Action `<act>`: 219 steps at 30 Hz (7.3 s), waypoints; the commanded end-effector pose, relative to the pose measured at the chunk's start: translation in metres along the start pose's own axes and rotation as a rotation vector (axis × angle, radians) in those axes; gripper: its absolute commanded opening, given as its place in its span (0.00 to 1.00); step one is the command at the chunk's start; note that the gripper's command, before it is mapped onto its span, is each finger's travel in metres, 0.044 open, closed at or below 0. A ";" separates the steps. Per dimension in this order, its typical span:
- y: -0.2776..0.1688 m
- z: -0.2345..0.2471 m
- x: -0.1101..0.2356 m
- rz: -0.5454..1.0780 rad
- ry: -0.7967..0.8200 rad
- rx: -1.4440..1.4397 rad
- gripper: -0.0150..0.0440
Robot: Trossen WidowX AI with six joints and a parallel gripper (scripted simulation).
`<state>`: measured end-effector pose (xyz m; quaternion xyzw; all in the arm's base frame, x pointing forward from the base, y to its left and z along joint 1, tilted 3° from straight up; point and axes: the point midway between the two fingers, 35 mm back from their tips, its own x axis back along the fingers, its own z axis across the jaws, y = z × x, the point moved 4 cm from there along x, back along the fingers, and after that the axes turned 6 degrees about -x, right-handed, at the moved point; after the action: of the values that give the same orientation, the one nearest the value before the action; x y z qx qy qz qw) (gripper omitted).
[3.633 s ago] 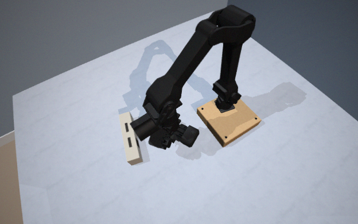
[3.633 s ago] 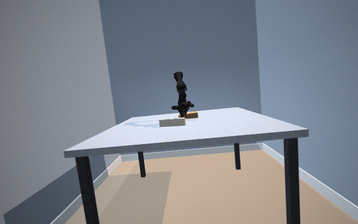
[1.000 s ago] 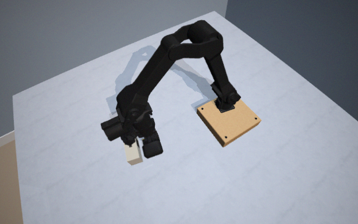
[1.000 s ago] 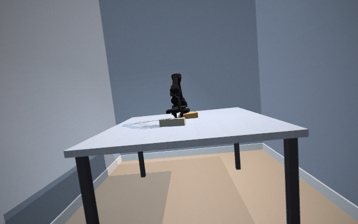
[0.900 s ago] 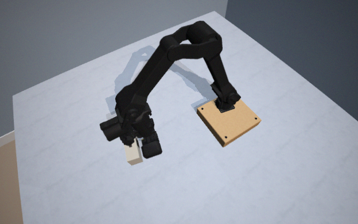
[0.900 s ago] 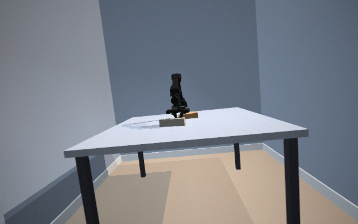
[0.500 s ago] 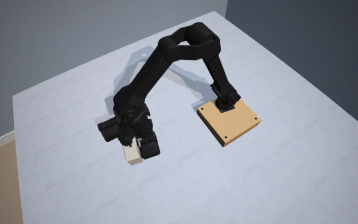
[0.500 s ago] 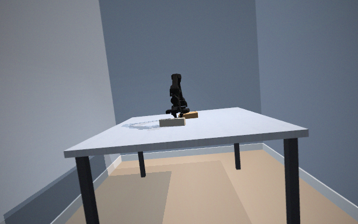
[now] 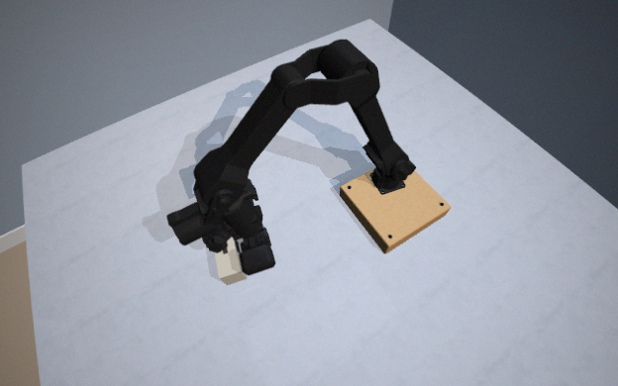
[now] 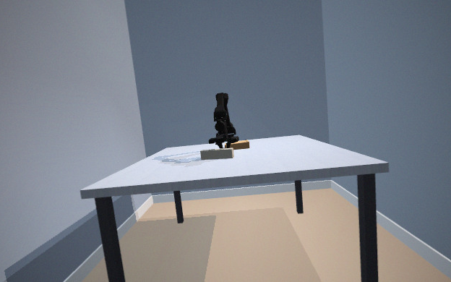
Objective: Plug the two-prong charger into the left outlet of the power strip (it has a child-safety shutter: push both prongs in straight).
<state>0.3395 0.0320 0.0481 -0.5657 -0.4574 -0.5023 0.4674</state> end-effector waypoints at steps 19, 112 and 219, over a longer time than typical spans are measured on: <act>0.006 0.002 0.002 0.000 0.004 -0.006 0.25; 0.006 0.002 0.001 0.000 0.004 -0.006 0.25; 0.034 0.005 0.002 -0.002 0.004 -0.006 0.25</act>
<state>0.3655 0.0318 0.0482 -0.5762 -0.4473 -0.4942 0.4730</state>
